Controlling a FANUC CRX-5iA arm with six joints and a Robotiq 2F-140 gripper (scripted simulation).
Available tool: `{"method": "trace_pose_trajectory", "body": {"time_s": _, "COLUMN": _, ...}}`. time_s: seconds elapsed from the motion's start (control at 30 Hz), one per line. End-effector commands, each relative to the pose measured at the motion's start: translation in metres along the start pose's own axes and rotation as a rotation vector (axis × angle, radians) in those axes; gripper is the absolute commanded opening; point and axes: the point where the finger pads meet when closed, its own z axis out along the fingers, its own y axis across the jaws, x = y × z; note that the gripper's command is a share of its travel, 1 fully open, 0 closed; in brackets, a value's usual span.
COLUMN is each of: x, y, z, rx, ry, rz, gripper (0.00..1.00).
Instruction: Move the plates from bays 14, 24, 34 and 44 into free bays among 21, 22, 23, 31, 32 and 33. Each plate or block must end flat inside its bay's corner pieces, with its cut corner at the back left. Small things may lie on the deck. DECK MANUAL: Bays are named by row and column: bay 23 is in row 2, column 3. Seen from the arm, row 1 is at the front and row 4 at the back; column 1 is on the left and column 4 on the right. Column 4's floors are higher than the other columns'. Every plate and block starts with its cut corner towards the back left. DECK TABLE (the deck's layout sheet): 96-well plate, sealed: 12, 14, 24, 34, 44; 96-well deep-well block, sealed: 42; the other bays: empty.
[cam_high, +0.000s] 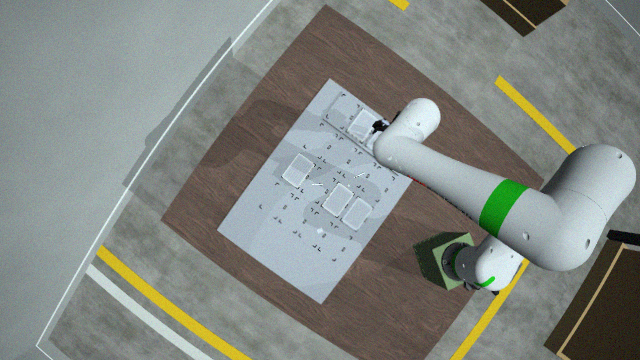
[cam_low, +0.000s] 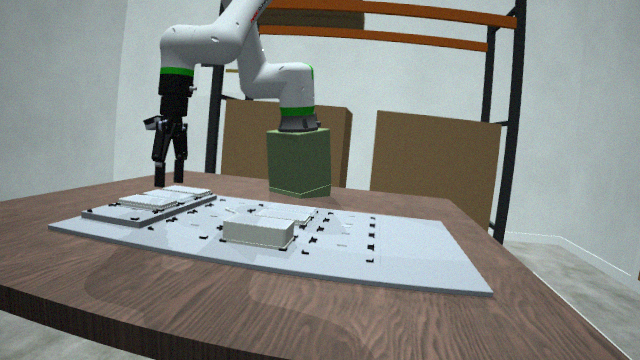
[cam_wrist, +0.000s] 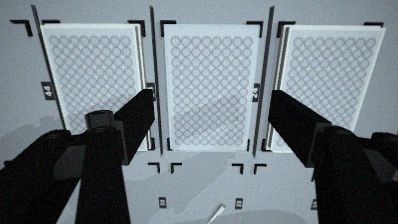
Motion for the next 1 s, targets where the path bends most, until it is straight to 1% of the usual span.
{"method": "trace_pose_trajectory", "body": {"time_s": 0.0, "x": 0.0003, "y": -0.0007, "z": 0.0048, "rx": 0.001, "ry": 0.001, "rz": 0.000, "gripper": 0.70}}
{"method": "trace_pose_trajectory", "body": {"time_s": 0.23, "x": 0.0003, "y": -0.0007, "z": 0.0132, "rx": 0.001, "ry": 0.001, "rz": 0.000, "gripper": 0.70}}
{"method": "trace_pose_trajectory", "body": {"time_s": 0.97, "x": 0.0003, "y": -0.0007, "z": 0.0146, "rx": 0.001, "ry": 0.001, "rz": 0.000, "gripper": 0.70}}
